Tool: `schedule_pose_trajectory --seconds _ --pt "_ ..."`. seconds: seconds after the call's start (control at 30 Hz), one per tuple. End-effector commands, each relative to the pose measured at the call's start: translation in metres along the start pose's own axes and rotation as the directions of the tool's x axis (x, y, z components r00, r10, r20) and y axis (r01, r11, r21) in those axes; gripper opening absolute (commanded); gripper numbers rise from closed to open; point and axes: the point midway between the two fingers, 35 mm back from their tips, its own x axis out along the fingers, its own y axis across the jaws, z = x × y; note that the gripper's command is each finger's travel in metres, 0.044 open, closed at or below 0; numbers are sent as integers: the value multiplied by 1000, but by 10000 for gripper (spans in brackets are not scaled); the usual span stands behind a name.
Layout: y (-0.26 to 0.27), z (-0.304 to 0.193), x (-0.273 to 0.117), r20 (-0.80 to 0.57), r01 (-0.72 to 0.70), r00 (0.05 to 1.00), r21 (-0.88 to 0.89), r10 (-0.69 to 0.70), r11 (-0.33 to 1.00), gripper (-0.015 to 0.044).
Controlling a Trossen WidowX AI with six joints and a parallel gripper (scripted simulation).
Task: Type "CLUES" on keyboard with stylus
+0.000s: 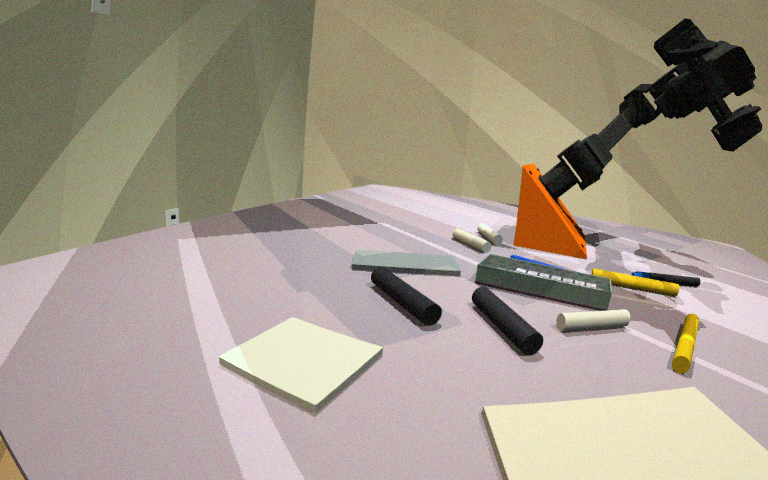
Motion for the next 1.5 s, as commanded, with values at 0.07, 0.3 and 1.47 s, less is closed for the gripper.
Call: schedule_pose_trajectory --seconds 0.07,0.3,1.47 --pt "5 -20 13 -102 -43 994 7 44 999 361" --pt "27 -121 48 -533 -196 805 173 259 965 177" --pt "53 -287 17 -692 127 58 720 720 682 0"
